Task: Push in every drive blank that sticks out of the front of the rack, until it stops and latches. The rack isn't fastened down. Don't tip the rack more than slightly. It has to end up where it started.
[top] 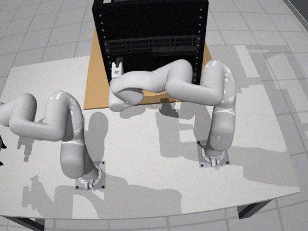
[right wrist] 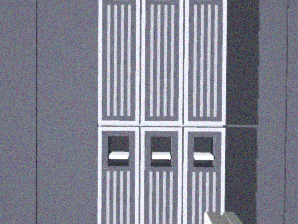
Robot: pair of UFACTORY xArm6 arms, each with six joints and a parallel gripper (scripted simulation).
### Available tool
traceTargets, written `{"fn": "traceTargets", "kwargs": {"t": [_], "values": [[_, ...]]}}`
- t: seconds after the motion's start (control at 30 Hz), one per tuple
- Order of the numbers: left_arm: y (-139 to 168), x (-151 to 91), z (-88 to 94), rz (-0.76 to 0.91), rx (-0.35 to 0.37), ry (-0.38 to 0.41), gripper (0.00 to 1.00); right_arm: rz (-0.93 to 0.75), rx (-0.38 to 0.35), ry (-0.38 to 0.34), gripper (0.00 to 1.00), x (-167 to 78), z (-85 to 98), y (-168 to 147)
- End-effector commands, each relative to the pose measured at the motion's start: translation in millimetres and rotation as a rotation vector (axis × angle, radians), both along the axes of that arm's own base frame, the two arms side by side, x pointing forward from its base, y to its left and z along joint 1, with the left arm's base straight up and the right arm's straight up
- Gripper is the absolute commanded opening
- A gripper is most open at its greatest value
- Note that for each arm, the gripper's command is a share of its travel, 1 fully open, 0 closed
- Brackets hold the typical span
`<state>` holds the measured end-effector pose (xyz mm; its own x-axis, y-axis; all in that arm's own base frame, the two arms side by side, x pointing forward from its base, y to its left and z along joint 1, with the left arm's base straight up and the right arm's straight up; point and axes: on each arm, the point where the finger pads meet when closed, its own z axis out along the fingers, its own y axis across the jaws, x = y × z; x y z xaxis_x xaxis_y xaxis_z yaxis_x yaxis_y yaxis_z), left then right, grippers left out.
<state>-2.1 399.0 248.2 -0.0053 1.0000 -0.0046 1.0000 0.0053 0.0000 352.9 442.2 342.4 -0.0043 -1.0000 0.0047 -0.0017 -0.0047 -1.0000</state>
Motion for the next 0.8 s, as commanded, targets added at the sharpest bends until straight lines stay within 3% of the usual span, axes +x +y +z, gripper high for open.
{"fn": "traceTargets", "kwargs": {"t": [0.0, 0.77], "values": [[1.0, 0.0, 1.7, 0.000, 0.005, 0.000, 1.00, 0.000, 0.005, -0.002, 0.00, 0.0, 2.4, 0.5], [1.0, 0.0, 1.7, 0.000, 0.005, 0.000, 1.00, 0.000, 0.005, -0.002, 0.00, 0.0, 4.2, -3.0]]}}
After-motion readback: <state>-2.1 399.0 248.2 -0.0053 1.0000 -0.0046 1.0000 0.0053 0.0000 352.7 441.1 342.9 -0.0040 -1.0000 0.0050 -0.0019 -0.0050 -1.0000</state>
